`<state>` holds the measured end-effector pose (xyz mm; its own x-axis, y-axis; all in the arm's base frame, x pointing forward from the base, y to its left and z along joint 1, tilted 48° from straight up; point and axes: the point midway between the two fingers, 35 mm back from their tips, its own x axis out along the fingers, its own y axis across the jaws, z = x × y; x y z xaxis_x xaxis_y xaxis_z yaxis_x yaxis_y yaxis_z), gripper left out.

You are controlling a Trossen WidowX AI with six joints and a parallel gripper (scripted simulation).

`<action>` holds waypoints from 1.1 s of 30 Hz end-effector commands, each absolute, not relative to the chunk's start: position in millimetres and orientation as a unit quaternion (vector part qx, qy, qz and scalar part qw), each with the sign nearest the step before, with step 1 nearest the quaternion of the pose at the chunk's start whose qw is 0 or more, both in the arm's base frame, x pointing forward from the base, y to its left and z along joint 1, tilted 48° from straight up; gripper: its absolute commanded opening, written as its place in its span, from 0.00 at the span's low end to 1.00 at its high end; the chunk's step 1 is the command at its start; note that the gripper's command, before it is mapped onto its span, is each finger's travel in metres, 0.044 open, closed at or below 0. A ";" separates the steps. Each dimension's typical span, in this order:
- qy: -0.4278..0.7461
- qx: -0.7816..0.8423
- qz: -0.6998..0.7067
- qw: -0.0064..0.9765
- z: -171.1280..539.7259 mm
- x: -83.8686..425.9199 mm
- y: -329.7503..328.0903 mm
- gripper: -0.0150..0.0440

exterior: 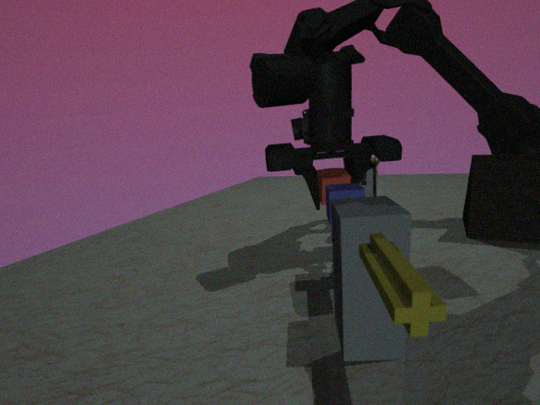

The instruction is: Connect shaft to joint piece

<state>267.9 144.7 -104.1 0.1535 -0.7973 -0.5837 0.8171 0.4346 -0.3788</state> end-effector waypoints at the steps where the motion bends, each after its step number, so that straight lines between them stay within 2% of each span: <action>1: 0.369 0.045 -0.547 0.750 -103.9 265.5 142.2 0.25; 33: 0.313 0.254 -0.606 0.685 -107.2 247.3 129.5 0.25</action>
